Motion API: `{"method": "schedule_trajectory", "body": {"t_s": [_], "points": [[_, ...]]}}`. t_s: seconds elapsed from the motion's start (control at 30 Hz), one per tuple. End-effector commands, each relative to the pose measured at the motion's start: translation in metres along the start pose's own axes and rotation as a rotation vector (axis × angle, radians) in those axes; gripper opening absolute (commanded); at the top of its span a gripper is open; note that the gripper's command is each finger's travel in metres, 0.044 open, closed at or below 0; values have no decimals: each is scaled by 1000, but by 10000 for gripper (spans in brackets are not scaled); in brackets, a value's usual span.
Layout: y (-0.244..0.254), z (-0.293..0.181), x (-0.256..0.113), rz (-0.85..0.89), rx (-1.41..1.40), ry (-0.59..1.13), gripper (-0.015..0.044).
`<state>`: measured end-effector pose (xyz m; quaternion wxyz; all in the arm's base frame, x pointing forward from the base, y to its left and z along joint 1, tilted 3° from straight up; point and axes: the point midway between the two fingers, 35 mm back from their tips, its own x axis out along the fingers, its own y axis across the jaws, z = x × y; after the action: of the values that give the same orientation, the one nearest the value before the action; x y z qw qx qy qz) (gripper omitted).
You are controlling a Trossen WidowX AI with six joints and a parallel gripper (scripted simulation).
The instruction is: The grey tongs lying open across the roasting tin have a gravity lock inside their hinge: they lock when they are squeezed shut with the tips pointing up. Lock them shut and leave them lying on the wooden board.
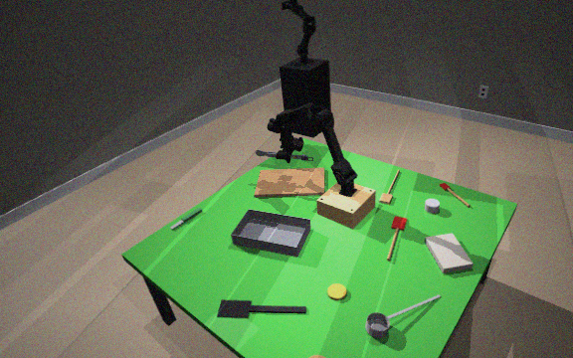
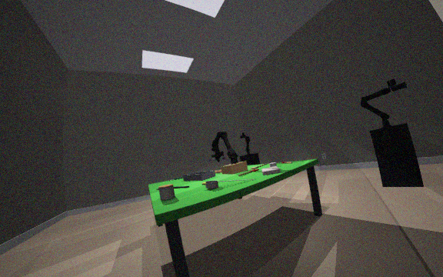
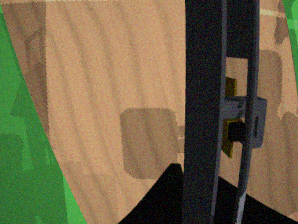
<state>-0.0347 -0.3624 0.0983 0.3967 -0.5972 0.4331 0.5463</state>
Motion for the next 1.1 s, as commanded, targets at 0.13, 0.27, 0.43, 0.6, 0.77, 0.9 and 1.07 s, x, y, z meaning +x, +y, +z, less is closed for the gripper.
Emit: {"method": "schedule_trajectory", "body": {"t_s": [0.13,0.27,0.43,0.6,0.77,0.9,1.07], "points": [[1,-2,0,4,-6,-8,-150],[1,-2,5,4,-6,-8,-150],[2,-3,13,4,-6,-8,-150],[2,-4,21,4,-6,-8,-150],[2,-4,30,4,-6,-8,-150],[2,-4,36,4,-6,-8,-150],[2,-4,44,4,-6,-8,-150]]}}
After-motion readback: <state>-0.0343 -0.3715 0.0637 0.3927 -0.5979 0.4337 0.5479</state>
